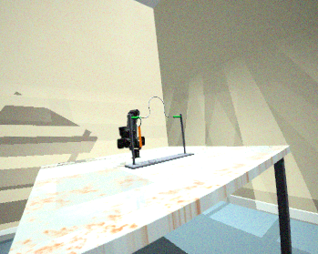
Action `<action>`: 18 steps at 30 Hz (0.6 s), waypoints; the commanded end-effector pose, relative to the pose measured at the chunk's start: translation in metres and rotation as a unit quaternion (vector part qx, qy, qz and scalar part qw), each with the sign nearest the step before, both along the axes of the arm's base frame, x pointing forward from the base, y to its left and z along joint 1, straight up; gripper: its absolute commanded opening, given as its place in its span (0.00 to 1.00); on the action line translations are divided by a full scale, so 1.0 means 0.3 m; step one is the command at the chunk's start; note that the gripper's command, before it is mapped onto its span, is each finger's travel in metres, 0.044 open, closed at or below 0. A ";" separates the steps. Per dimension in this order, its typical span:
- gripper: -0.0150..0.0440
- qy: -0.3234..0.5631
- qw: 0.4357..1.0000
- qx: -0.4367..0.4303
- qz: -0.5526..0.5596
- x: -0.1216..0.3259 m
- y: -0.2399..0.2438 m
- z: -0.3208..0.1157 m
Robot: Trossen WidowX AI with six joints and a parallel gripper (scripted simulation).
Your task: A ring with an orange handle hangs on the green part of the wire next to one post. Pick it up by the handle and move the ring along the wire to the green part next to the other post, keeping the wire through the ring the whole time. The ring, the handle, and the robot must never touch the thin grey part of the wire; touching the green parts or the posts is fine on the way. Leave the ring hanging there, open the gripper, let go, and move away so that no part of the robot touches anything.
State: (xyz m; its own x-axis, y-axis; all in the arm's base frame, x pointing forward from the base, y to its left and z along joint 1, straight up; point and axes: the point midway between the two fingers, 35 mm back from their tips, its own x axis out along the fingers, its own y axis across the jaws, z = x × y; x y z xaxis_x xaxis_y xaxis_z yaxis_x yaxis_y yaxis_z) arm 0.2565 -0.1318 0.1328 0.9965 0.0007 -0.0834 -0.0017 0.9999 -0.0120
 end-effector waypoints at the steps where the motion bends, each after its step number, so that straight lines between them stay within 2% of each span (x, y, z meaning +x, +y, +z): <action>1: 0.53 -0.003 1.000 -0.001 -0.003 0.027 -0.009 0.008; 18: 0.53 -0.004 1.000 -0.001 -0.003 0.113 -0.010 0.004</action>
State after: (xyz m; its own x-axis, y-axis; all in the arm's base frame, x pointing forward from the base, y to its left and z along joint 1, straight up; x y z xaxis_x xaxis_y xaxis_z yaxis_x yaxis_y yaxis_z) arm 0.2831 -0.1330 0.1318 0.9966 0.0008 -0.0822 -0.0019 0.9999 -0.0130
